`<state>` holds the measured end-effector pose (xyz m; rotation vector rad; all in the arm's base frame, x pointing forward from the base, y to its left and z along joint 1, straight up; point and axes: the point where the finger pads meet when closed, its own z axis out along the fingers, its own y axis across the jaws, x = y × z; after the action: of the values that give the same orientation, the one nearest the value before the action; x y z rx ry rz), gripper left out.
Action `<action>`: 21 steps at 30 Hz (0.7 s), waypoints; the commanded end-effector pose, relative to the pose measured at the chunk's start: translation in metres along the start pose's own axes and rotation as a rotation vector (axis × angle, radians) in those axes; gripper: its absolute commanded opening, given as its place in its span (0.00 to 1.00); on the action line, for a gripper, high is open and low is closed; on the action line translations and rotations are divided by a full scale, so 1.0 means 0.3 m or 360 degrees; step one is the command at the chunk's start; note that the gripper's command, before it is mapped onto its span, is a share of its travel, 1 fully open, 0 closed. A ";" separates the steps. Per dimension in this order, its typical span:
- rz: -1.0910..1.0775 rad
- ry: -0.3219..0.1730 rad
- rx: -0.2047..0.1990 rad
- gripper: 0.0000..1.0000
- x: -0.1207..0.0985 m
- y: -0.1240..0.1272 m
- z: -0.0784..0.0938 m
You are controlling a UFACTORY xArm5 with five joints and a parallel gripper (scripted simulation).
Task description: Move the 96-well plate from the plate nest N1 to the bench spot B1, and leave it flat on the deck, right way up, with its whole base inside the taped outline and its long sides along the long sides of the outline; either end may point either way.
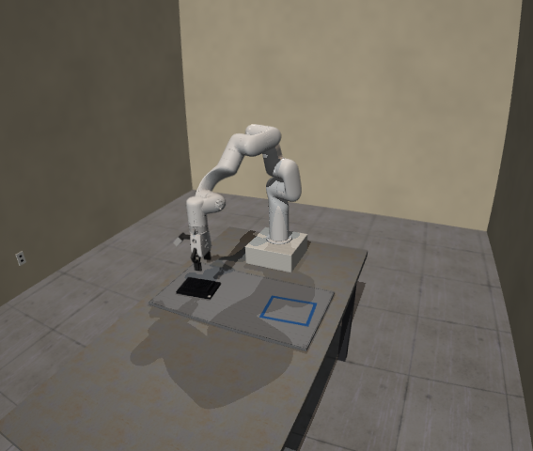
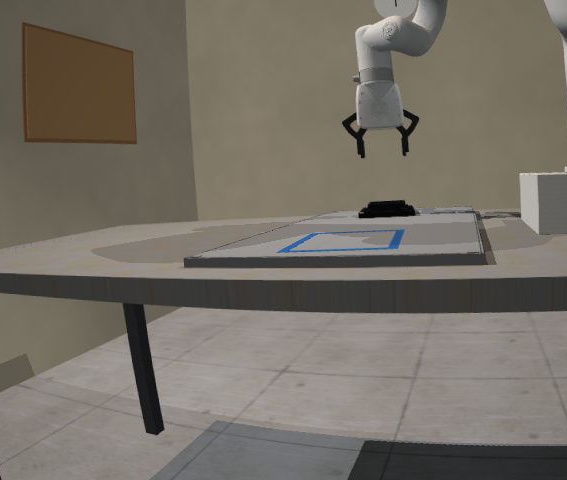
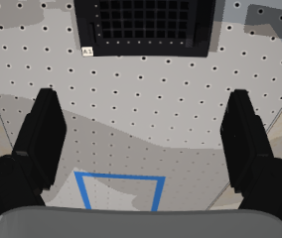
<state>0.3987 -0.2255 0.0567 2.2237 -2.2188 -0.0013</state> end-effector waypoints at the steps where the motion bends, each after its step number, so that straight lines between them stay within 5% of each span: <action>1: 0.0000 0.0003 0.0005 1.00 0.056 -0.007 0.035; 8: 0.0000 0.0003 0.0005 1.00 0.122 -0.006 0.082; 21: 0.0000 0.0003 0.0005 1.00 0.122 -0.006 0.082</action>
<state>0.3996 -0.2611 0.0309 2.2244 -2.2183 -0.0007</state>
